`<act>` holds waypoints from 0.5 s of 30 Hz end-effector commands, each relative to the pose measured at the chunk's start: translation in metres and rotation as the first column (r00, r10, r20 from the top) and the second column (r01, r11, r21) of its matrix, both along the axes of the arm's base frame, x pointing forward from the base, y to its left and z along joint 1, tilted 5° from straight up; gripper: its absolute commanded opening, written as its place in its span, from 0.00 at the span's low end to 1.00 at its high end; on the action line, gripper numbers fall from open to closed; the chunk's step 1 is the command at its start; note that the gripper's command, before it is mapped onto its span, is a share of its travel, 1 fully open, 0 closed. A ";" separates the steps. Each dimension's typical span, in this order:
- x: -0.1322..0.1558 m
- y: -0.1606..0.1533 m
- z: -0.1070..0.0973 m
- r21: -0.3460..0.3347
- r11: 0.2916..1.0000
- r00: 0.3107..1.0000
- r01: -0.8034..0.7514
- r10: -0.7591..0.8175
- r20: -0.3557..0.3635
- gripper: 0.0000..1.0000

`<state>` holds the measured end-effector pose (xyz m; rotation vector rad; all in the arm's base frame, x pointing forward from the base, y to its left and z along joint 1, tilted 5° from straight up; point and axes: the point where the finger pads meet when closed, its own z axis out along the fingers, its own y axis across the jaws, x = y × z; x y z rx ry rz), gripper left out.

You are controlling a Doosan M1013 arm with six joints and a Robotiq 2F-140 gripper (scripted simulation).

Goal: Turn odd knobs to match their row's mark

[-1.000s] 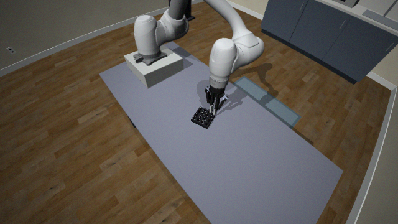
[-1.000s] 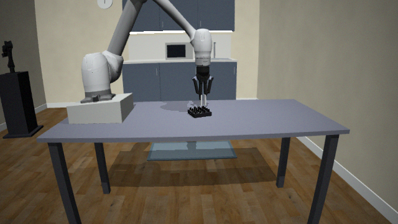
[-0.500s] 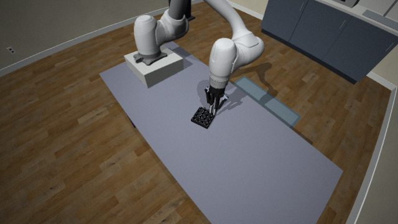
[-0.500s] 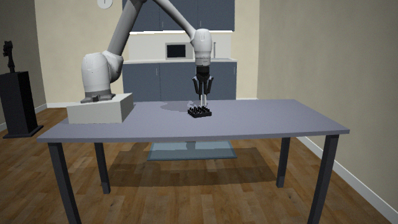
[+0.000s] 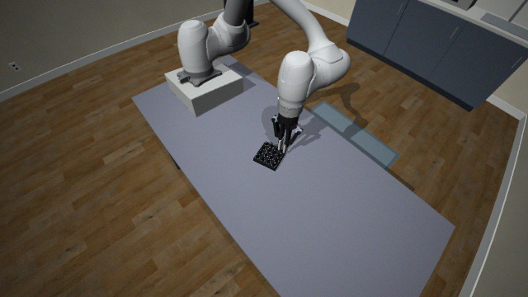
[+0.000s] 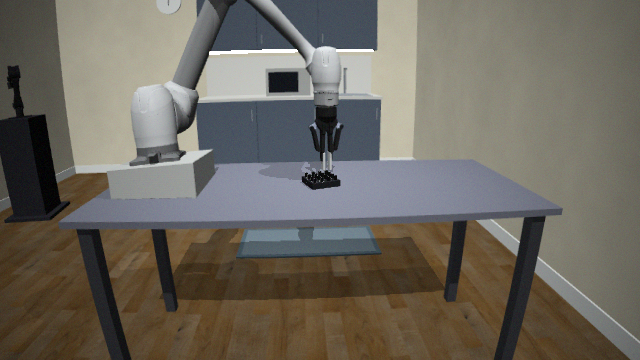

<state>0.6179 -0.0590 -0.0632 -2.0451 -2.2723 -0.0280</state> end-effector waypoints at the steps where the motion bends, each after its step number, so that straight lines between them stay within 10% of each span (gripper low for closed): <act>1: 0.000 0.000 -0.002 0.000 1.000 1.000 0.000 0.000 0.000 0.12; 15: -0.001 0.001 -0.011 0.000 1.000 1.000 0.000 0.000 0.000 0.12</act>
